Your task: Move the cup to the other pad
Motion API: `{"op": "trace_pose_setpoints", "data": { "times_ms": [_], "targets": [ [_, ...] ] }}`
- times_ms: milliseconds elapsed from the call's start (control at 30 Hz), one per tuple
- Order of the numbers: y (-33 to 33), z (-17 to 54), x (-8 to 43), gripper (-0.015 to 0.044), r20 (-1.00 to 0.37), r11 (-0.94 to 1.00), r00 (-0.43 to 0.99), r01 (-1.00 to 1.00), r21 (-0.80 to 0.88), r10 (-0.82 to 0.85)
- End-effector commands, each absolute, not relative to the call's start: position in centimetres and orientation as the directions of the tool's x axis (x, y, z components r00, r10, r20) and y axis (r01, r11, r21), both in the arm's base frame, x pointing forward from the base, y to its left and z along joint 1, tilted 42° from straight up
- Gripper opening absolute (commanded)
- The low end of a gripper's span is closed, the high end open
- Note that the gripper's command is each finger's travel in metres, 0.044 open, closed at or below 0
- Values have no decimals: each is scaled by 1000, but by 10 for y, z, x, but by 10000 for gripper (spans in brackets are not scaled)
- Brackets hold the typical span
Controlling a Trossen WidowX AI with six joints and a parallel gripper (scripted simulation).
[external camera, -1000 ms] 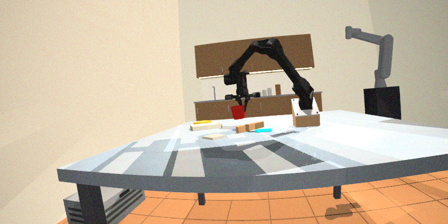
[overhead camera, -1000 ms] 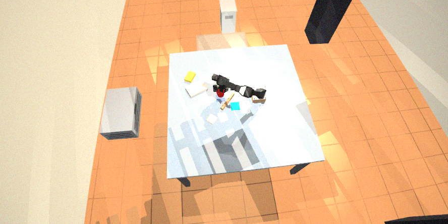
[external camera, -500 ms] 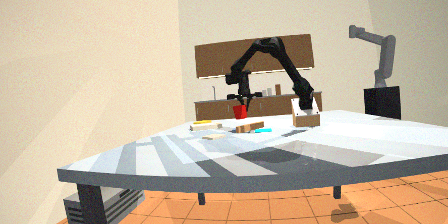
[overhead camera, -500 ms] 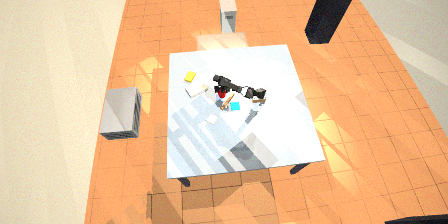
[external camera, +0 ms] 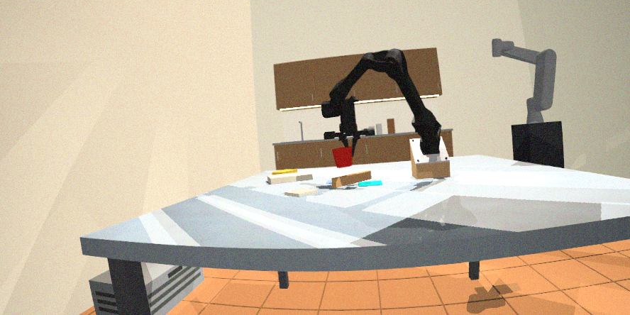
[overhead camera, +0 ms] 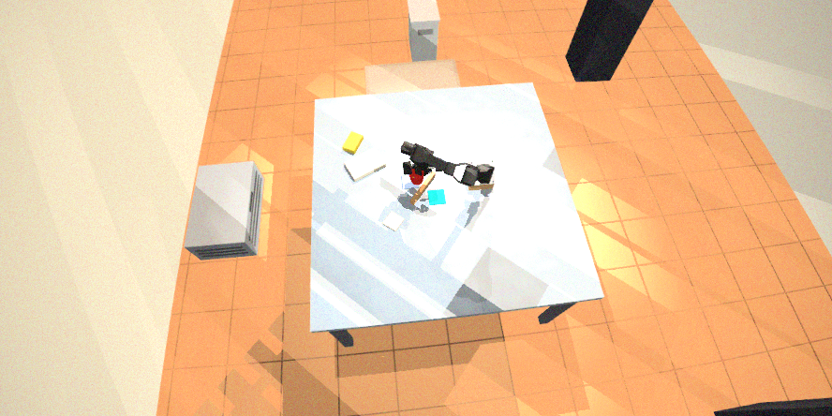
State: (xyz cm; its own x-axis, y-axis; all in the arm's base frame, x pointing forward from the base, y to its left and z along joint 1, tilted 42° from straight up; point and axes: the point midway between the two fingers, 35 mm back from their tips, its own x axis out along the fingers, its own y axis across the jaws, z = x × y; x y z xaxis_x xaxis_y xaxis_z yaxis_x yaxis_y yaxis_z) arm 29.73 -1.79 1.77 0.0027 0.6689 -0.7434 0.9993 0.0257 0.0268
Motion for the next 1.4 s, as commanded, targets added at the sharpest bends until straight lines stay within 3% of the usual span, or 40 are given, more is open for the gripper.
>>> {"op": "trace_pose_setpoints", "data": {
  "times_ms": [0, 1367],
  "targets": [
    [-14, 21, 290, 0, -743, 22, 4, 999, 25, 669],
    [17, 53, 231, 0, -742, 22, 1, 1000, 21, 670]
  ]
}}
